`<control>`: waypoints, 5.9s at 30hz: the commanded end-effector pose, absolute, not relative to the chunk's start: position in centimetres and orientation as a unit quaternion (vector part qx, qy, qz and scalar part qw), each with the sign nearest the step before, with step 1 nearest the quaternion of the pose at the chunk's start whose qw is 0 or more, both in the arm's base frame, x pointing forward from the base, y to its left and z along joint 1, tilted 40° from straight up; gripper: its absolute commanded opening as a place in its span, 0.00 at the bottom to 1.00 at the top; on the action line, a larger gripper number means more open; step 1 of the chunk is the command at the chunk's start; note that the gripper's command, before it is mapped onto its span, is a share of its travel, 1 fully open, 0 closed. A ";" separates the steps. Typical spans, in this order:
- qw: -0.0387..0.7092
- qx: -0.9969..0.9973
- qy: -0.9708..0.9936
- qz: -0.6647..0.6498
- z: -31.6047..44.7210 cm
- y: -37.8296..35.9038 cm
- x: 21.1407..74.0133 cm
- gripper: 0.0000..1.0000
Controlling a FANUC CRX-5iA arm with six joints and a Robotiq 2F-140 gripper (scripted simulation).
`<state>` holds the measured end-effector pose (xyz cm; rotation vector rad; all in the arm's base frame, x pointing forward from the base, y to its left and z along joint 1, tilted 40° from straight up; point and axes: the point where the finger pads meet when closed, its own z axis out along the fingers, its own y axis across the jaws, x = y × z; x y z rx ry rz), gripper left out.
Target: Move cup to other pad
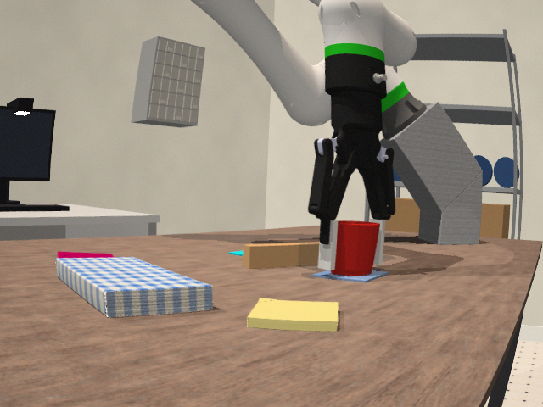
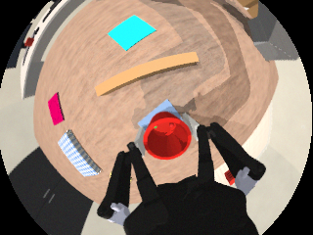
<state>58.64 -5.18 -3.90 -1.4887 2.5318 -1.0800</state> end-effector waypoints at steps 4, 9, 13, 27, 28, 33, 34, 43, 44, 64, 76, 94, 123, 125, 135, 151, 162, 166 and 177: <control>0.006 -0.476 0.809 -0.345 -3.9 -5.2 58.7 0.58; 0.006 -0.476 0.809 -0.345 -3.9 -5.2 58.7 0.57; 0.006 -0.476 0.809 -0.345 -3.9 -5.2 58.7 0.57; 0.006 -0.476 0.809 -0.345 -3.9 -5.2 58.7 0.55; 0.006 -0.476 0.809 -0.345 -3.9 -5.2 58.7 0.55; 0.006 -0.476 0.809 -0.345 -3.9 -5.2 58.7 0.54; 0.006 -0.476 0.809 -0.345 -3.9 -5.2 58.7 0.54; 0.006 -0.476 0.809 -0.345 -3.9 -5.2 58.7 0.53; 0.006 -0.476 0.809 -0.345 -3.9 -5.2 58.7 0.53; 0.006 -0.476 0.809 -0.345 -3.9 -5.2 58.7 0.51; 0.006 -0.476 0.809 -0.345 -3.9 -5.2 58.7 0.50; 0.006 -0.476 0.809 -0.345 -3.9 -5.2 58.7 0.49; 0.006 -0.476 0.809 -0.345 -3.9 -5.2 58.7 0.49; 0.006 -0.476 0.809 -0.345 -3.9 -5.2 58.7 0.49; 0.006 -0.476 0.809 -0.345 -3.7 -5.0 58.6 0.49; 0.006 -0.476 0.809 -0.345 -1.1 -3.1 57.4 0.49; 0.006 -0.476 0.809 -0.345 0.3 -2.1 56.8 0.49; 0.006 -0.476 0.809 -0.345 0.3 -2.1 56.8 0.49; 0.006 -0.476 0.809 -0.345 0.4 -2.1 56.8 0.49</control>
